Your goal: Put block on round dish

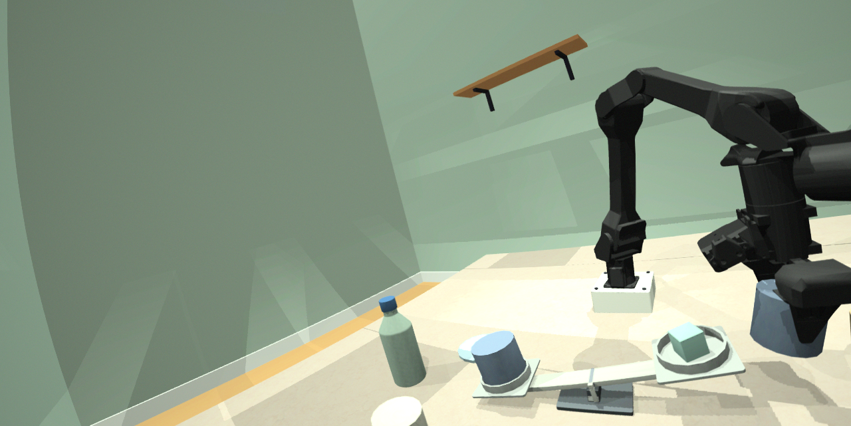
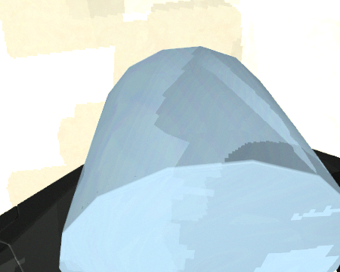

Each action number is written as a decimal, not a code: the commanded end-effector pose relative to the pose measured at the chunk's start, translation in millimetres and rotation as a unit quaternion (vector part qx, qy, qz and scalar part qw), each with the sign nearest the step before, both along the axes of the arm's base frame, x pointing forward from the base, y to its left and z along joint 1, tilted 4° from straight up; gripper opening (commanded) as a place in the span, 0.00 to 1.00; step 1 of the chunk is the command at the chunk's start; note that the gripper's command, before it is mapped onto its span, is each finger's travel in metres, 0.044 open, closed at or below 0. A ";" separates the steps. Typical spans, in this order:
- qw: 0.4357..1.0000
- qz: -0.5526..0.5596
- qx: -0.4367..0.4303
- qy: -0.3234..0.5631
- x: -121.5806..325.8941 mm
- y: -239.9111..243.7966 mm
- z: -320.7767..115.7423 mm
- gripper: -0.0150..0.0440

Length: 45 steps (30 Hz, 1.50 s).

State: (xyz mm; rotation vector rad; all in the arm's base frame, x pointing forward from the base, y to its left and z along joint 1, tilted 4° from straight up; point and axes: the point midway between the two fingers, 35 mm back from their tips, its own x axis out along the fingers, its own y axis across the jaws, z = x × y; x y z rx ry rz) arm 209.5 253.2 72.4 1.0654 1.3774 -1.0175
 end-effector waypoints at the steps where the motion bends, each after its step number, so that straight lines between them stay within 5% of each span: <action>1: 1.000 -0.004 0.001 0.002 -0.4 1.3 -10.2 0.25; 23: 1.000 -0.004 0.001 0.002 -2.4 3.7 -55.6 0.25; 39: 1.000 -0.002 0.000 0.000 -1.5 3.1 -48.7 0.97; 45: 1.000 -0.004 0.001 0.002 -0.3 0.1 2.3 1.00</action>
